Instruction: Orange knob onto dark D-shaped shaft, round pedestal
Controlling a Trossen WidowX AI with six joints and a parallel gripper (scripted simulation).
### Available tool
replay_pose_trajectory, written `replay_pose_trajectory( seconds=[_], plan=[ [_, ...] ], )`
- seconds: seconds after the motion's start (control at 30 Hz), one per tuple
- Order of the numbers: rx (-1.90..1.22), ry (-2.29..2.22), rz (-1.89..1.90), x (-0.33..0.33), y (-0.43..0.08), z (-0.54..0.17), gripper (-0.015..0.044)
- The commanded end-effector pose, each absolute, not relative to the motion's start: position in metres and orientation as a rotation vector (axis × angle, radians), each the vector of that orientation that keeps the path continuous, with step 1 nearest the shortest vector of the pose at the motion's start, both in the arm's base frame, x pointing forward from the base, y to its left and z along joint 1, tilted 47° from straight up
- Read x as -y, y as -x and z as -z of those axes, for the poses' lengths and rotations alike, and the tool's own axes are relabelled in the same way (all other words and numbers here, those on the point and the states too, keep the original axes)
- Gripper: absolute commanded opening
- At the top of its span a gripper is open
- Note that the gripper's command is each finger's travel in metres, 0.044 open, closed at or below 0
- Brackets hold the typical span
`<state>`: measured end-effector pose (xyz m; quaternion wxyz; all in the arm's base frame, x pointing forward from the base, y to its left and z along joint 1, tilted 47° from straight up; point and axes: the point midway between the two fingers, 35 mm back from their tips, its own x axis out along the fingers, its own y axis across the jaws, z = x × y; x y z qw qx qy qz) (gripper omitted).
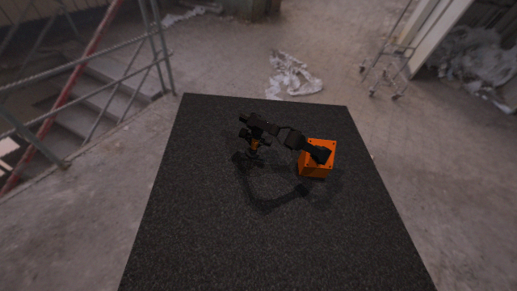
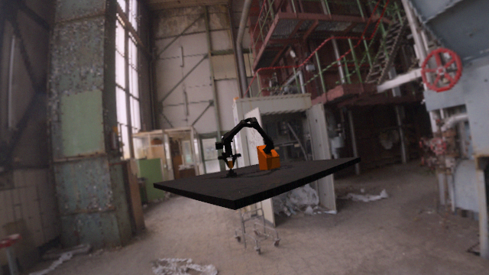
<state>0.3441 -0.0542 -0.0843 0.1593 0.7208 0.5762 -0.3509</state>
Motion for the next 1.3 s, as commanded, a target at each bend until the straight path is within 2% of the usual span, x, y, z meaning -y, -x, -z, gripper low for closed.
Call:
replay_pose_trajectory(
  seconds=[0.0, 1.27],
  plan=[
    [-1.619, -2.132, 1.12, 0.0567, -0.3457, 0.0846, 0.0],
    [-1.616, -2.139, 1.131, 0.0554, -0.3453, 0.0852, 0.0]
  ],
)
